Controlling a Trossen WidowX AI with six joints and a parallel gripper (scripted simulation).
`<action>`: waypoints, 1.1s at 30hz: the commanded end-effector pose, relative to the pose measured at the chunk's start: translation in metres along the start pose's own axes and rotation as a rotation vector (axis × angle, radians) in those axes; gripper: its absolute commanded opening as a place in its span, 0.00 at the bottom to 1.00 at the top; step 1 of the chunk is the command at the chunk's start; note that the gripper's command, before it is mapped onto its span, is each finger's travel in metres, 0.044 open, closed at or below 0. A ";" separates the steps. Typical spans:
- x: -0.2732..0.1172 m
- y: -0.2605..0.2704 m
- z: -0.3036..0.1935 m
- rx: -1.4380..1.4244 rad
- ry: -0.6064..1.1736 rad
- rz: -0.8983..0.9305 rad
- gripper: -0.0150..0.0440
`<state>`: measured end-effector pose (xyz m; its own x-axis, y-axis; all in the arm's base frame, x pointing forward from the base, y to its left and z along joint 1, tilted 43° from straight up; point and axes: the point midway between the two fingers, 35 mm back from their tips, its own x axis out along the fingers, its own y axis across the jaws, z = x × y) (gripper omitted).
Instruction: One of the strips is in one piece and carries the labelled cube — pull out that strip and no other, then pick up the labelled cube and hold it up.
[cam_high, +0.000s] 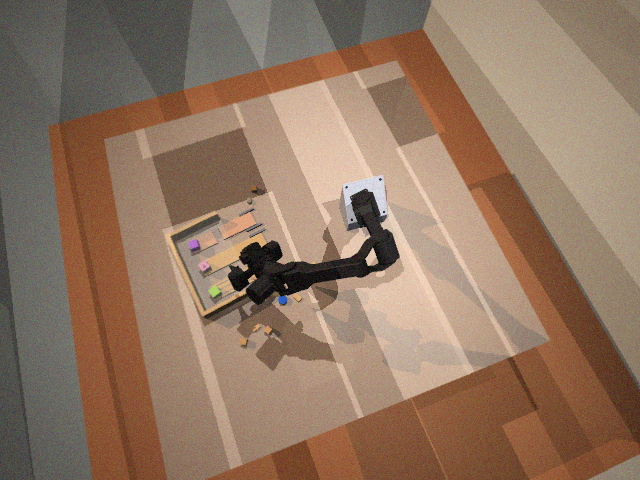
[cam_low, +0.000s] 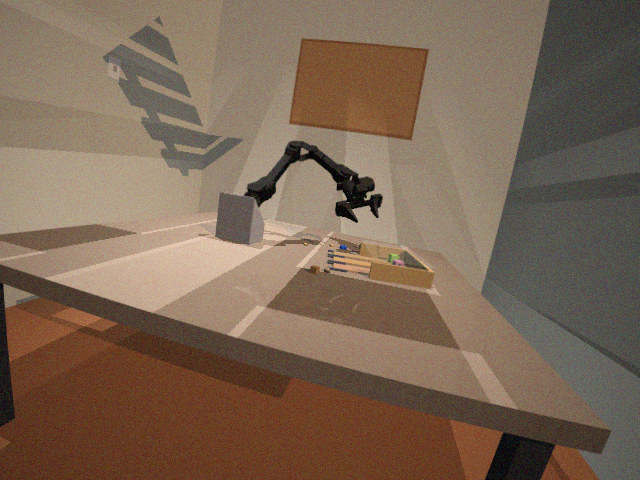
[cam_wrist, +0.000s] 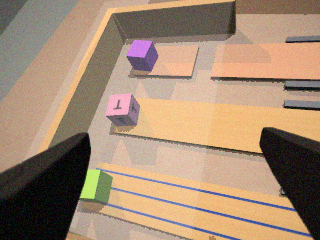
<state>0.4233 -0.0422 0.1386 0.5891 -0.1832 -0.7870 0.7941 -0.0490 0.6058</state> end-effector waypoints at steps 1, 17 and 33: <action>0.016 -0.038 0.047 -0.265 0.187 0.144 0.93; -0.015 -0.114 0.095 -0.792 0.199 0.610 0.93; -0.024 -0.125 0.097 -0.872 0.166 0.680 0.93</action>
<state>0.2989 -0.1277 0.0917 0.8962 0.2201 -0.3853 0.1226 0.7117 0.6917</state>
